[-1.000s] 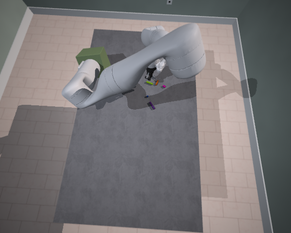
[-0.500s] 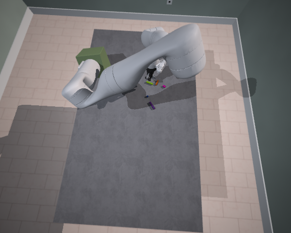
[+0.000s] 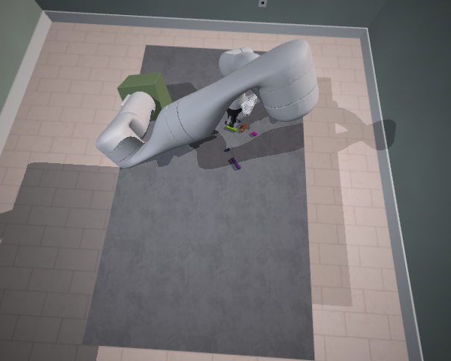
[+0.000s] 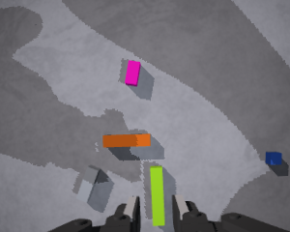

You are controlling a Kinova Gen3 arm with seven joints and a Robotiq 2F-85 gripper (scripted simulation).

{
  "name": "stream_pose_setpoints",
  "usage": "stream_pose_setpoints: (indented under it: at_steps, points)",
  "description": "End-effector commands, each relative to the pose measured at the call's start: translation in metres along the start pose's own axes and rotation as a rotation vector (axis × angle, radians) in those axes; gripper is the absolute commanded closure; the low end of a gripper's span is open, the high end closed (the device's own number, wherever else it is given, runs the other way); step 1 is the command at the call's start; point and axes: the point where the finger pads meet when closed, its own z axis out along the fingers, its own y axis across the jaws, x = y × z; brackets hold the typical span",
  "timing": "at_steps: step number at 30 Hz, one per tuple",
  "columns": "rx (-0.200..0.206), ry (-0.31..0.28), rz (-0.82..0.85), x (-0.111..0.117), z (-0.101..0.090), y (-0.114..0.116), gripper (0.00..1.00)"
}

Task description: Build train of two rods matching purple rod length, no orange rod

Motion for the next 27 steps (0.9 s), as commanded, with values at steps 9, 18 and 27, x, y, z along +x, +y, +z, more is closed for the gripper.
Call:
stream_pose_setpoints:
  at_steps: [9,18,27]
  points:
    - [-0.005,-0.003,-0.002,-0.002,0.015,0.001,0.76]
    - [-0.005,-0.003,-0.002,-0.002,0.025,0.001,0.76]
    - [-0.005,-0.003,-0.002,-0.002,0.028,0.001,0.76]
